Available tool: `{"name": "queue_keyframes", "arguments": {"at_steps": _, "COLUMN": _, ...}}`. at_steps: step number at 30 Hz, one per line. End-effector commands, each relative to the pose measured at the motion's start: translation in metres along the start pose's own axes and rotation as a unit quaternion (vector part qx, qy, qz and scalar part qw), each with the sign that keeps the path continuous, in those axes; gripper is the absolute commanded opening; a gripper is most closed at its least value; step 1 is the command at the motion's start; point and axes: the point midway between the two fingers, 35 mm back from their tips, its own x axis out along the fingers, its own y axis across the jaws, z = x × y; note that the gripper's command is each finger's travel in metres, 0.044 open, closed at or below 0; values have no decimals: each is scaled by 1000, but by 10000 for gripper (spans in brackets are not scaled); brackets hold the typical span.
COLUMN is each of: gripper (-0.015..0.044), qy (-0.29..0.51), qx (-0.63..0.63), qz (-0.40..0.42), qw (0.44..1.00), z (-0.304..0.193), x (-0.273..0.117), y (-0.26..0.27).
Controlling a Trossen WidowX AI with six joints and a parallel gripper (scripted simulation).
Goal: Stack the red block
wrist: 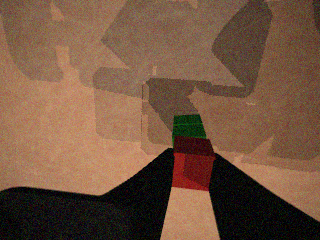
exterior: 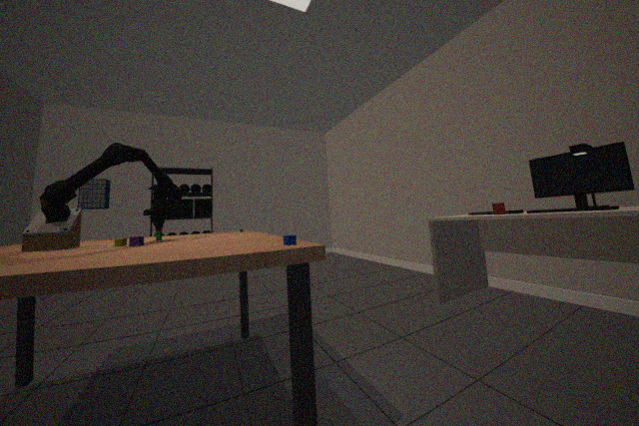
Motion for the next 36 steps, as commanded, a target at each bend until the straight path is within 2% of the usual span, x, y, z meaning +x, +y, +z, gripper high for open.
{"name": "queue_keyframes", "arguments": {"at_steps": 1, "gripper": 0, "qy": -1, "qx": -3, "qz": -3, "qw": 1000, "z": -1, "x": 2, "y": -1}}
{"name": "queue_keyframes", "arguments": {"at_steps": 27, "gripper": 0, "qy": -1, "qx": -3, "qz": -3, "qw": 1000, "z": -1, "x": -3, "y": 0}}
{"name": "queue_keyframes", "arguments": {"at_steps": 36, "gripper": 236, "qy": 1, "qx": -2, "qz": -1, "qw": 1000, "z": -1, "x": 2, "y": 0}}
